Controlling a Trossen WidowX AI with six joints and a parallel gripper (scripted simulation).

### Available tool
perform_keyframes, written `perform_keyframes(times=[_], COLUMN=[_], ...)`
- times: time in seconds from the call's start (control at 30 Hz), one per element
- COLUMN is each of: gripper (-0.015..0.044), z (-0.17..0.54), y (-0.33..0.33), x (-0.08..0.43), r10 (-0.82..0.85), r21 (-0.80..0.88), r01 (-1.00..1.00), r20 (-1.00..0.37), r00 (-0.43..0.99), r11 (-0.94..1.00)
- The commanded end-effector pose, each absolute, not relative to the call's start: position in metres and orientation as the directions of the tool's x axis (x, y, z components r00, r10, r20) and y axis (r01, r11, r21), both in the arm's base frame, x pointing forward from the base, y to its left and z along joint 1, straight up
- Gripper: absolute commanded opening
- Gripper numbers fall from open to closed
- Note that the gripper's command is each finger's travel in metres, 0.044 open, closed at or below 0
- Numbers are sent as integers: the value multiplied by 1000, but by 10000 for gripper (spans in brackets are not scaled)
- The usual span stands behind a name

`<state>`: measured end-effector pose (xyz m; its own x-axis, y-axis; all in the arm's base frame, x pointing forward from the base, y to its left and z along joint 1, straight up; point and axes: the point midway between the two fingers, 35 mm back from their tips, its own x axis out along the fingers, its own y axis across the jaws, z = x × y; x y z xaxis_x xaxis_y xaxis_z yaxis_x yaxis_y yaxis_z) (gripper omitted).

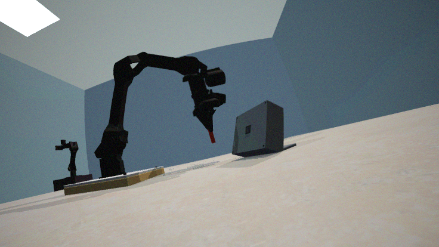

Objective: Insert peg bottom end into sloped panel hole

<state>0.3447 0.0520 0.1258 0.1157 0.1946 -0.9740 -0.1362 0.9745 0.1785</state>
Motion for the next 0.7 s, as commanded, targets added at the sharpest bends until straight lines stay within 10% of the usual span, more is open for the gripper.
perform_keyframes(times=[0.0, 0.67], gripper=[0, 0], z=[122, 117], y=[47, 25], x=[344, 348], r10=[213, 280], r21=[196, 254], r01=[-141, -156], r20=[-970, -944], r00=[117, 175], r11=[970, 955])
